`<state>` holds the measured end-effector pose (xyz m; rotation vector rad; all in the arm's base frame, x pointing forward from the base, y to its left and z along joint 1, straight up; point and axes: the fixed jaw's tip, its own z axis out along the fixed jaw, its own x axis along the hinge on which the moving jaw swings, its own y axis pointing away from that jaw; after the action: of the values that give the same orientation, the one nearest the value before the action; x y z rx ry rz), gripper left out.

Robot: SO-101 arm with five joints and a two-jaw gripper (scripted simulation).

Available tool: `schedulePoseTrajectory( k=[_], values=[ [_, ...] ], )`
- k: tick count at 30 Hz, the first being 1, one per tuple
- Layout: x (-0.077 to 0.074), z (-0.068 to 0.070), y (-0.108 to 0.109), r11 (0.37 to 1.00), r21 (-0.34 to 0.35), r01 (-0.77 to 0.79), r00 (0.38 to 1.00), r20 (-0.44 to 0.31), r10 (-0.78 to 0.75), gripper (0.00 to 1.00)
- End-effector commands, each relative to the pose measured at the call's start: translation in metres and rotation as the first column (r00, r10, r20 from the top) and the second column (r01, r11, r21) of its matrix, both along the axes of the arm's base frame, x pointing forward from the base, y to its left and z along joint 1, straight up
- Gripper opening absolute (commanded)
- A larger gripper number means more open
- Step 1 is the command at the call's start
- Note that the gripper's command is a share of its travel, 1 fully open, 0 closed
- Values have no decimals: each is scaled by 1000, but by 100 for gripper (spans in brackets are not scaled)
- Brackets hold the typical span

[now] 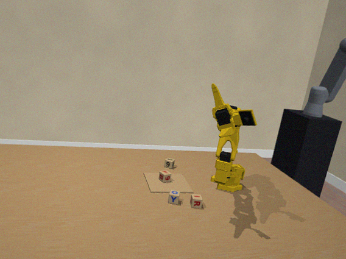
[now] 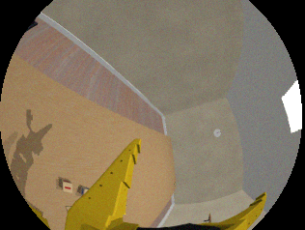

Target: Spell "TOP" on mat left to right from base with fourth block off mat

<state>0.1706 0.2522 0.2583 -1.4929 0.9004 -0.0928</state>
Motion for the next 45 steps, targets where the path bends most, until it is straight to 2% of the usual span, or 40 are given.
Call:
schedulePoseTrajectory(
  k=[1,34,35,38,45],
  values=[
    [0,1,-1,1000,4,0,1000,1,0,100],
    [0,1,-1,1000,4,0,1000,1,0,100],
    [2,-30,3,996,-89,-3,998,-63,-3,100],
    [2,-26,2,997,-80,-2,998,-57,-2,100],
    [-4,-6,-6,1000,-18,0,1000,-14,0,100]
  ],
)
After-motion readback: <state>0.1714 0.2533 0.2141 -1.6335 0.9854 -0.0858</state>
